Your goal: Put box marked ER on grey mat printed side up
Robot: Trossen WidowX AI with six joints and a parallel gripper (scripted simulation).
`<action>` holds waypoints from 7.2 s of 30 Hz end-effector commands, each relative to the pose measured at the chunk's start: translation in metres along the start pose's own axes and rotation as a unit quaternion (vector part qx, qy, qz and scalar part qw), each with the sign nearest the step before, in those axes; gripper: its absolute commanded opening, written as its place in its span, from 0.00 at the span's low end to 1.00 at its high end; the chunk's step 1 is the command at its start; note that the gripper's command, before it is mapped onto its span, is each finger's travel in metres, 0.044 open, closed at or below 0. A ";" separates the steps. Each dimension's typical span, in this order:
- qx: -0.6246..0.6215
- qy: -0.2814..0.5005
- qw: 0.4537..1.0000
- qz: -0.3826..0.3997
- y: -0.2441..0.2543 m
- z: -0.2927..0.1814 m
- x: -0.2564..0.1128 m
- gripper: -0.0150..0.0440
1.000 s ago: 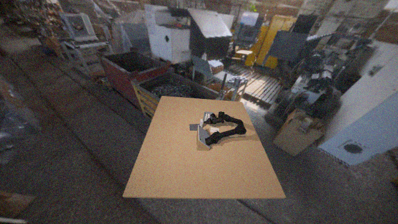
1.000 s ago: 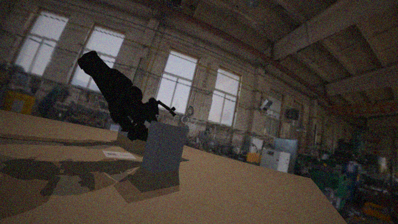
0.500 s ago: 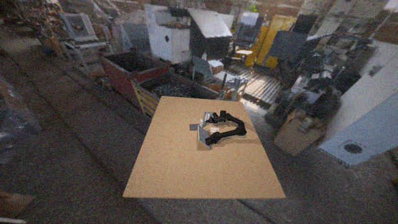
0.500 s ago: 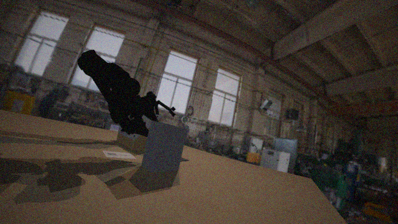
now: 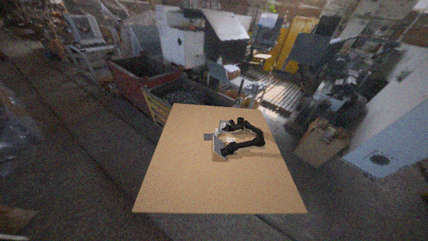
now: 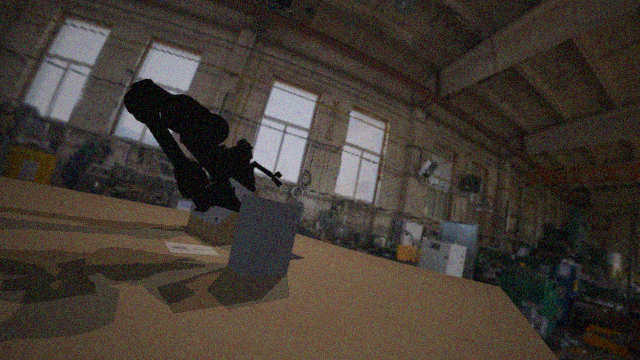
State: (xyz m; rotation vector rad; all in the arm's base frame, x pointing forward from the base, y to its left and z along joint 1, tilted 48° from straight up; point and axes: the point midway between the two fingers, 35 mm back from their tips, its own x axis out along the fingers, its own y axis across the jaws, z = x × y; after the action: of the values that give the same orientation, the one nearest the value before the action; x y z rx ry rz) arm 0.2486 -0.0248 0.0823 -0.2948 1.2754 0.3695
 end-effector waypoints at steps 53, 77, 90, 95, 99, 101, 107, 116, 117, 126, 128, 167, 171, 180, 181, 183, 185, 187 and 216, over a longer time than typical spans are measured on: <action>-0.074 0.095 0.992 -0.023 0.062 0.051 0.030 1.00; -0.185 0.257 0.946 -0.065 0.067 0.060 0.035 1.00; -0.232 0.315 0.916 -0.082 0.070 0.066 0.037 1.00; -0.260 0.355 0.893 -0.092 0.072 0.067 0.039 1.00; -0.283 0.387 0.872 -0.100 0.074 0.069 0.041 1.00; -0.295 0.403 0.860 -0.105 0.075 0.070 0.041 1.00; -0.304 0.414 0.851 -0.108 0.076 0.071 0.042 1.00; -0.391 0.479 0.766 -0.173 0.084 0.064 0.049 1.00; -0.397 0.483 0.760 -0.177 0.084 0.064 0.050 1.00; -0.399 0.486 0.757 -0.178 0.087 0.065 0.055 1.00; -0.399 0.488 0.756 -0.177 0.091 0.066 0.062 1.00; -0.365 0.549 0.732 -0.174 0.087 0.046 0.120 1.00; -0.369 0.552 0.728 -0.173 0.084 0.044 0.120 1.00; -0.383 0.563 0.713 -0.168 0.071 0.037 0.120 1.00; -0.384 0.564 0.711 -0.168 0.070 0.036 0.120 1.00; -0.387 0.567 0.708 -0.167 0.067 0.035 0.120 1.00; -0.390 0.569 0.705 -0.166 0.064 0.033 0.120 1.00; -0.393 0.571 0.701 -0.165 0.062 0.031 0.120 1.00; -0.417 0.591 0.673 -0.153 0.041 0.016 0.118 1.00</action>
State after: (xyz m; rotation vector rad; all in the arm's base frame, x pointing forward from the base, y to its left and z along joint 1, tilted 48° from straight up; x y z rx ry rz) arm 0.2740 0.0304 -0.0281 -1.7526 2.2040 0.4661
